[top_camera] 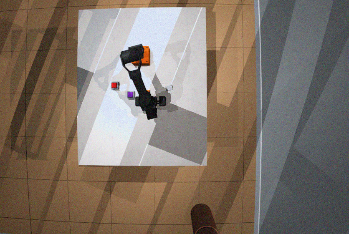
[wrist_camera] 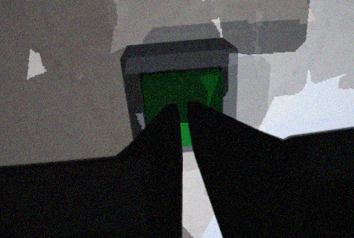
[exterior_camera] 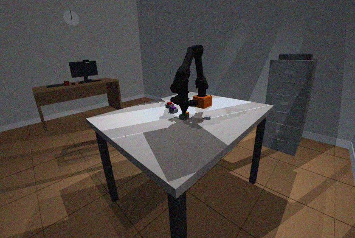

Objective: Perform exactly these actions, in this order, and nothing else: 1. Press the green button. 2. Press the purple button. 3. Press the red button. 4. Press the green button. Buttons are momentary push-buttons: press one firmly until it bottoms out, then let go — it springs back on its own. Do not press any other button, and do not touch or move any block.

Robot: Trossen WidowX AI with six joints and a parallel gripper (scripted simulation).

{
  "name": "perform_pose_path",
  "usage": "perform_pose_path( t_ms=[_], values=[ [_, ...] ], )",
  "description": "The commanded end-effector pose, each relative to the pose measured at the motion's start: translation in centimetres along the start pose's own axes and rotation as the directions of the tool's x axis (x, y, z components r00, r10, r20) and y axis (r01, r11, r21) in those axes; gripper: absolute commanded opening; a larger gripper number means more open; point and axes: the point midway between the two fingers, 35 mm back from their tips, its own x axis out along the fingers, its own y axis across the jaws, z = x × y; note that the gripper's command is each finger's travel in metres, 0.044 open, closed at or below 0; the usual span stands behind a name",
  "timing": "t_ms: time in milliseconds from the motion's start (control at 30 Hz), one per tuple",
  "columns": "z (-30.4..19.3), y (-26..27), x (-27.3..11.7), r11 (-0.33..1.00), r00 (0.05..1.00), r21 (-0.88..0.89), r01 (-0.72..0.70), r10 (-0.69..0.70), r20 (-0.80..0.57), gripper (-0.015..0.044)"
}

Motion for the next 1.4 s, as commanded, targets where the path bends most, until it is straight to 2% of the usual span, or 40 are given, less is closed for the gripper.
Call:
perform_pose_path(
  t_ms=[0,433,567,700,867,1000,1367],
  values=[
    [0.0,-0.1,0.2,1.0,1.0,0.005,0.006,-0.006,0.0,0.002],
    [0.0,-0.1,0.2,1.0,1.0,0.005,0.006,-0.006,0.0,0.002],
    [0.0,0.0,-2.9,1.0,1.0,0.005,0.005,-0.005,0.0,0.002],
    [0.0,0.0,-3.5,1.0,1.0,0.005,0.006,-0.006,0.001,0.002],
    [0.0,0.0,-9.1,1.0,1.0,0.005,0.006,-0.006,0.001,0.002],
    [0.0,-0.3,-9.4,1.0,1.0,0.005,0.006,-0.006,0.001,0.002],
    [-4.1,-14.0,-9.5,1.0,1.0,0.005,0.021,-0.021,-0.003,0.002]
  ],
)
